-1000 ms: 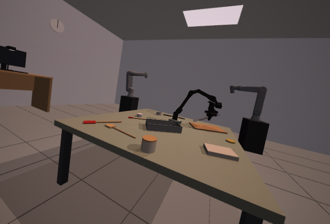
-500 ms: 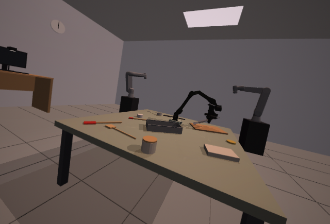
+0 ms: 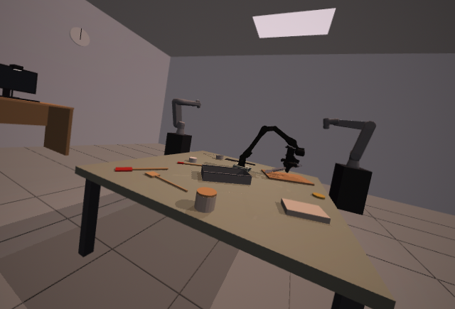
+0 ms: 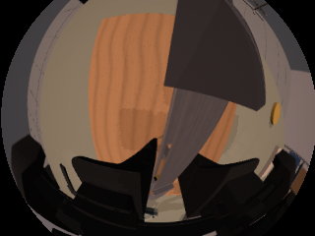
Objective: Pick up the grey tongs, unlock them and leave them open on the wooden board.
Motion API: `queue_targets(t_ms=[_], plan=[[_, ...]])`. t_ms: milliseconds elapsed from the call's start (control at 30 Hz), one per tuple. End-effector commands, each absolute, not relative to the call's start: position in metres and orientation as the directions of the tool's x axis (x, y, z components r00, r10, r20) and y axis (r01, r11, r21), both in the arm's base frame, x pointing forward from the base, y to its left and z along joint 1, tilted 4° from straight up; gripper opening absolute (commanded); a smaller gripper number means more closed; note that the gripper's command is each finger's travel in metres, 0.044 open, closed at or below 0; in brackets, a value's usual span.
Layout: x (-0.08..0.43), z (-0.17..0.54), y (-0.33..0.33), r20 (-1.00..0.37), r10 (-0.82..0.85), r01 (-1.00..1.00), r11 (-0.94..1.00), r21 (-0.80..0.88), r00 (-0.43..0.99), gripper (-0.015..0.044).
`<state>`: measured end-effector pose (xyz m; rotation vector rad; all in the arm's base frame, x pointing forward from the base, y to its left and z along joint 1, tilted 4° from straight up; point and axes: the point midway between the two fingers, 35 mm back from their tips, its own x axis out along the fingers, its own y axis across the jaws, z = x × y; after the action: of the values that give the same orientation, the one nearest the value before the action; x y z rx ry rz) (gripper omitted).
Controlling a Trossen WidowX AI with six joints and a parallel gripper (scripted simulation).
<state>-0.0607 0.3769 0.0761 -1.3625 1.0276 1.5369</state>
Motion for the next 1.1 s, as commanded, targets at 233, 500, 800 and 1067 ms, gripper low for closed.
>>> queue_targets(t_ms=[233,500,800,1067], plan=[[-0.061,0.075,0.377,-0.995,0.058,-0.942,-0.331,0.054,-0.078,0.0007],[-0.061,0.075,0.377,-0.995,0.058,-0.942,-0.331,0.054,-0.078,0.0217],[-0.061,0.075,0.377,-0.995,0.058,-0.942,-0.331,0.054,-0.078,0.0440],[-0.107,0.114,0.370,-0.995,0.060,-0.943,-0.329,0.056,-0.080,0.0440]])
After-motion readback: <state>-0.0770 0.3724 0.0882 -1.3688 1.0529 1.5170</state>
